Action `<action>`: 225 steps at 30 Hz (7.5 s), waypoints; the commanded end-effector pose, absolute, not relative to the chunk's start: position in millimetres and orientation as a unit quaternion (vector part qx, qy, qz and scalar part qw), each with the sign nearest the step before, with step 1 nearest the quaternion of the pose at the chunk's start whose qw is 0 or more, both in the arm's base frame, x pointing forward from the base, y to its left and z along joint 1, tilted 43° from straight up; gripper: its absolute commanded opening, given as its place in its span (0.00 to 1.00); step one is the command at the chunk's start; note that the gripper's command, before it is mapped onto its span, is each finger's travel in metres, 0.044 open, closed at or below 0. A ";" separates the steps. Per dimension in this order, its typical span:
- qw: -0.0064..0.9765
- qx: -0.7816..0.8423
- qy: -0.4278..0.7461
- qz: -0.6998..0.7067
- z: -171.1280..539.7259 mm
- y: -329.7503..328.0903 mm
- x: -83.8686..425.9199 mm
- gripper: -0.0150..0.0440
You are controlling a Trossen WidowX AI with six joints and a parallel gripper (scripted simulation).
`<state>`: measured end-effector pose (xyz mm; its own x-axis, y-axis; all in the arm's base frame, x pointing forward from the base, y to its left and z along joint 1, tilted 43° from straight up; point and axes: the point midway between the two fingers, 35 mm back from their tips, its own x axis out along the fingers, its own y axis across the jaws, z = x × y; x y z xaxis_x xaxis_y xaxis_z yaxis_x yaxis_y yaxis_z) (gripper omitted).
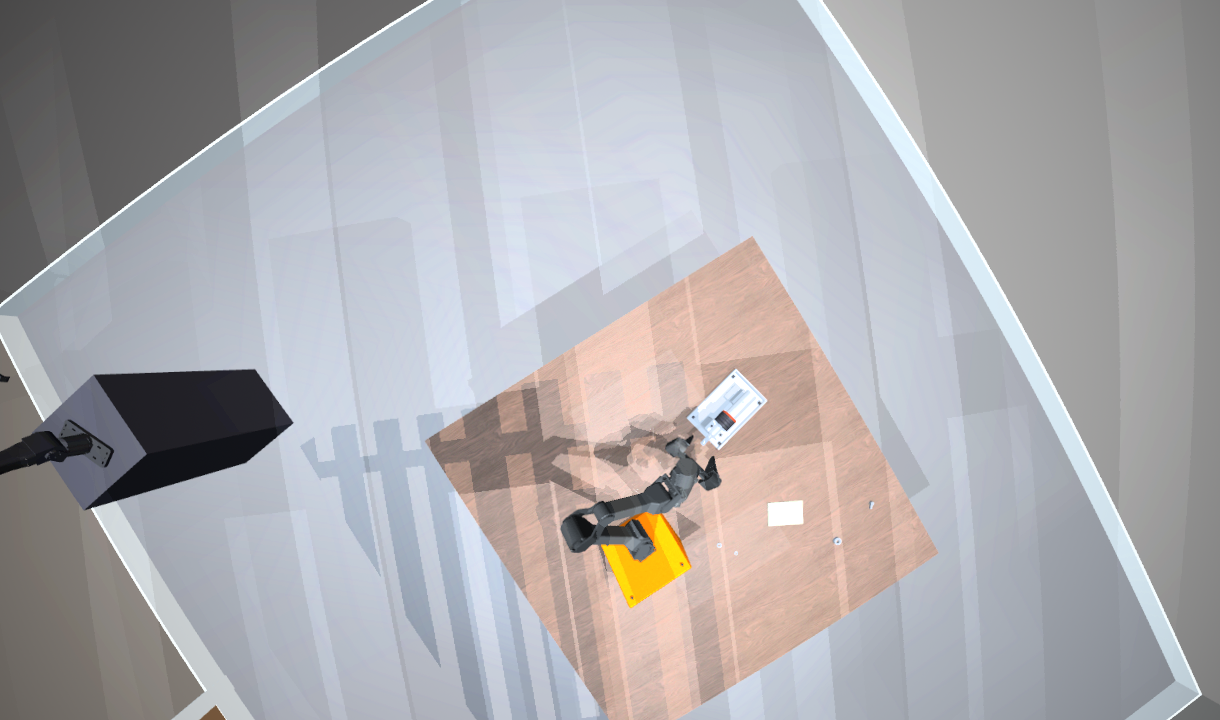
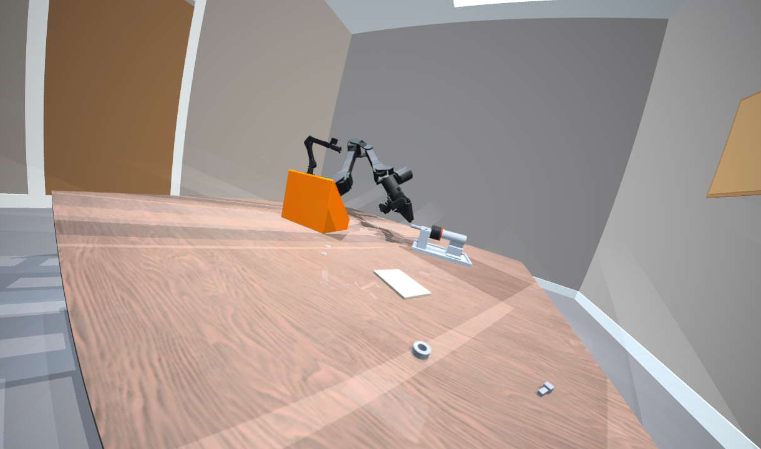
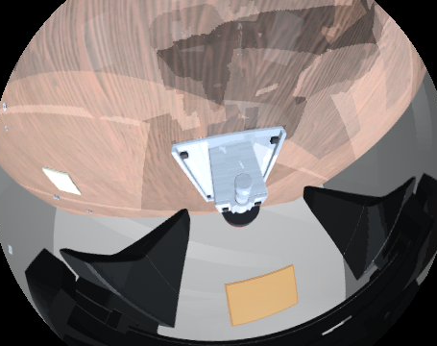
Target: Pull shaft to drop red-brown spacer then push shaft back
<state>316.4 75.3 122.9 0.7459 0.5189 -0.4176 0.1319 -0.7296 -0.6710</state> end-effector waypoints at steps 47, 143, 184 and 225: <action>0.315 -0.879 -0.188 0.305 116.6 82.4 322.8 1.00; 0.316 -0.879 -0.189 0.304 96.2 108.1 355.8 1.00; 0.316 -0.879 -0.189 0.304 95.4 107.3 349.8 0.25; 0.316 -0.878 -0.189 0.304 94.1 106.8 341.6 0.25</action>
<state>342.9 106.8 94.9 0.7449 0.5230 -0.4143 0.1427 -0.7315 -0.6668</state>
